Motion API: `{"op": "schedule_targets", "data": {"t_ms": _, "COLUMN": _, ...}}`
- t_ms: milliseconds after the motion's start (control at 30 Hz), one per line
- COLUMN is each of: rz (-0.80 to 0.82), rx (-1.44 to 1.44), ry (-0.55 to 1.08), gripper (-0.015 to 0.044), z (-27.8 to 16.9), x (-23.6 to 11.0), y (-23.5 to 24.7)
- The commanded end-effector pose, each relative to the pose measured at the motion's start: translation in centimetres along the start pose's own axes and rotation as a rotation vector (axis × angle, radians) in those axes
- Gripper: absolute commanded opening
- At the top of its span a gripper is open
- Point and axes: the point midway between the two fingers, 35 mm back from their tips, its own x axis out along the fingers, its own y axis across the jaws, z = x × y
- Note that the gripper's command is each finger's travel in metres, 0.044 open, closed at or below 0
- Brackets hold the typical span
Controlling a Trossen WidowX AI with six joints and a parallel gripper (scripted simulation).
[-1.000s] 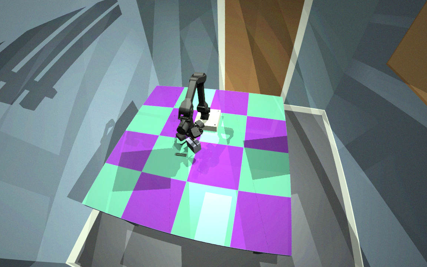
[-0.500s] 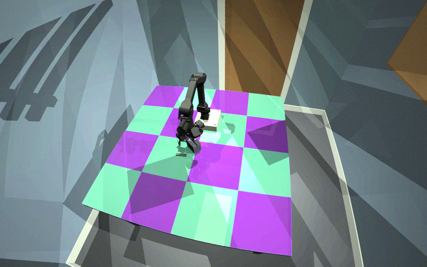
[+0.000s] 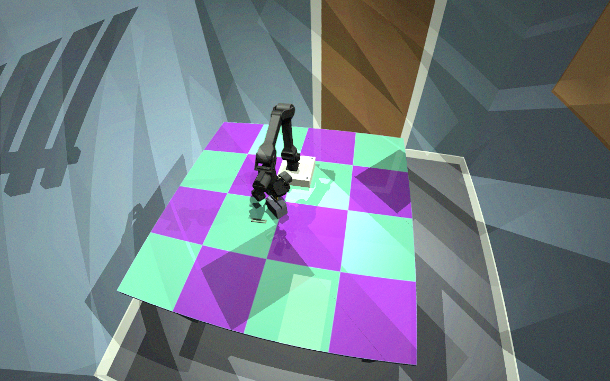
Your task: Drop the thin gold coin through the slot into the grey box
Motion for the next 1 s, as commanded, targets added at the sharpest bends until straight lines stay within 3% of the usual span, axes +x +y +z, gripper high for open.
{"op": "schedule_targets", "data": {"t_ms": 0, "rz": 0.001, "rx": 0.003, "ry": 0.001, "gripper": 0.0000, "z": 0.0, "x": 0.3, "y": 0.0}}
{"op": "schedule_targets", "data": {"t_ms": 967, "rz": 0.001, "rx": 0.004, "ry": 0.001, "gripper": 0.0000, "z": -0.1, "x": 1.7, "y": 0.1}}
